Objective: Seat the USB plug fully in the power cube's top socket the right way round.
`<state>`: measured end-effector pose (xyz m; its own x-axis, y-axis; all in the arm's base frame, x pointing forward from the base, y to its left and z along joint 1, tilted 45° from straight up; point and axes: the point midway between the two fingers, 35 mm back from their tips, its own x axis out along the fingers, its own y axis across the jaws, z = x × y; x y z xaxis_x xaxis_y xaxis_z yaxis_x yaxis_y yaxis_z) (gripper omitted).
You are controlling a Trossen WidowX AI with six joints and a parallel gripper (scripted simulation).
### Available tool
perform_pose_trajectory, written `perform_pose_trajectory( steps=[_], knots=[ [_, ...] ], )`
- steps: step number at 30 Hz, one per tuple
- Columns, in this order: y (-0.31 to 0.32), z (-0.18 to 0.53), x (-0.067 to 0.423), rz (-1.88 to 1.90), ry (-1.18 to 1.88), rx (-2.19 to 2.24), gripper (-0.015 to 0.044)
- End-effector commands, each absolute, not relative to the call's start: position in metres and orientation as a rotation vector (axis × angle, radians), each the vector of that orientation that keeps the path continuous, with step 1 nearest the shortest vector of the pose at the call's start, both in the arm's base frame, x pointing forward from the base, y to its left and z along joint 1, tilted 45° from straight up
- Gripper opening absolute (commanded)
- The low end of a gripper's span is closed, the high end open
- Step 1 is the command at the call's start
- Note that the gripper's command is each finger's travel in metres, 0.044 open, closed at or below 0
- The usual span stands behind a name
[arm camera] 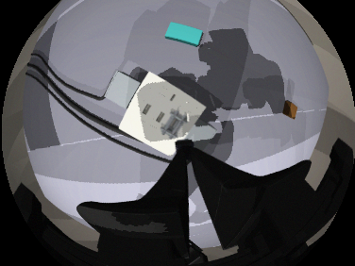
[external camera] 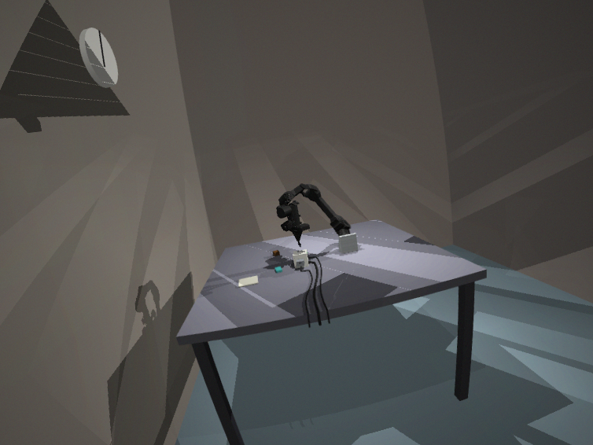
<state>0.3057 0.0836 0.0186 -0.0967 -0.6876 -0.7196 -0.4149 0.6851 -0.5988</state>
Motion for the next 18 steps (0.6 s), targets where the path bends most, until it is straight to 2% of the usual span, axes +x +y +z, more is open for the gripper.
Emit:
perform_pose_trajectory(
  steps=[1, 18],
  knots=[
    [0.0835, 0.0185, 0.3055, -0.205, 1.751, -0.962, 0.0000],
    [0.0835, 0.0185, 0.3055, 0.195, 1.834, -1.277, 0.0000]
  ],
)
